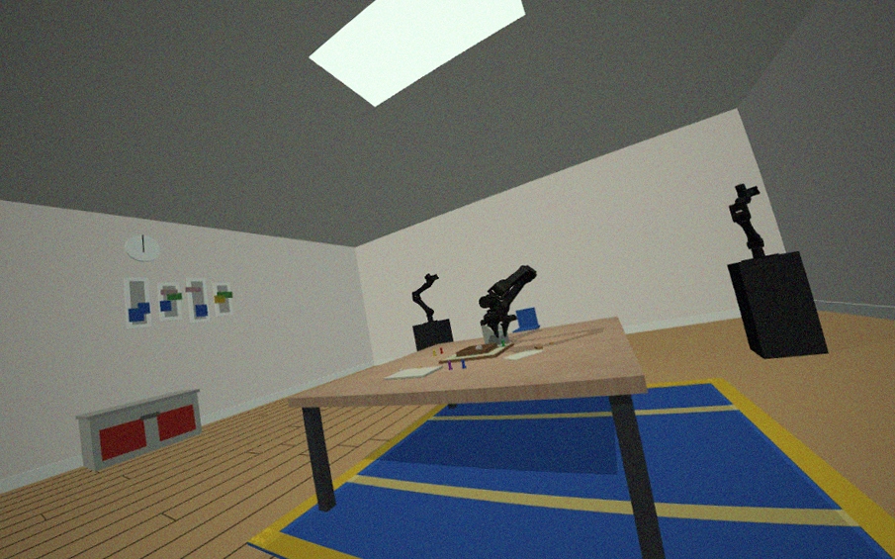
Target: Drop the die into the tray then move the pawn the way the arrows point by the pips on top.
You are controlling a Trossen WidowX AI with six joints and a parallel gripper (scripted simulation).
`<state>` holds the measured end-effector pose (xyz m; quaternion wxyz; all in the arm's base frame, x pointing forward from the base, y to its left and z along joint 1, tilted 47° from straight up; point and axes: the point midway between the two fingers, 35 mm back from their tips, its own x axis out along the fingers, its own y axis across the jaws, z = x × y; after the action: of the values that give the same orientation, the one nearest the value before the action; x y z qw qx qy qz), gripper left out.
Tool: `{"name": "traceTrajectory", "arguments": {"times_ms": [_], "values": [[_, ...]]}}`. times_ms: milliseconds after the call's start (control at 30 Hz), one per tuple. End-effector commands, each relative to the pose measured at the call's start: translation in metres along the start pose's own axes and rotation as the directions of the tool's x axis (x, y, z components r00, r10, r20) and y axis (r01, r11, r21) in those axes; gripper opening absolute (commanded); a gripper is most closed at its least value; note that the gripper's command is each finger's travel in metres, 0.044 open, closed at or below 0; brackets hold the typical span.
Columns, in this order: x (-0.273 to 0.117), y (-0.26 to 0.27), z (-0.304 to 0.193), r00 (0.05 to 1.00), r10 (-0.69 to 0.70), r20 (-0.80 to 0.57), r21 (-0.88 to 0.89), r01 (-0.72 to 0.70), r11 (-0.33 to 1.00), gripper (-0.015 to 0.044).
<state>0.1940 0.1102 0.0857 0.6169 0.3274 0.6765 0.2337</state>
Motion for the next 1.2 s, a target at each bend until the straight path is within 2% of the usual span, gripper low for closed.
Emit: {"name": "traceTrajectory", "arguments": {"times_ms": [0, 667, 867, 1167], "values": [[0.007, 0.000, 0.000, 1.000, 0.003, 0.000, 0.004, -0.003, 1.000, 0.0200], [0.036, 0.001, -0.001, 1.000, 0.008, 0.000, 0.004, -0.008, 1.000, 0.0200], [0.036, 0.001, -0.001, 1.000, 0.008, 0.000, 0.004, -0.008, 1.000, 0.0043], [0.035, 0.001, -0.001, 1.000, 0.007, 0.000, 0.004, -0.007, 1.000, 0.0000]]}}
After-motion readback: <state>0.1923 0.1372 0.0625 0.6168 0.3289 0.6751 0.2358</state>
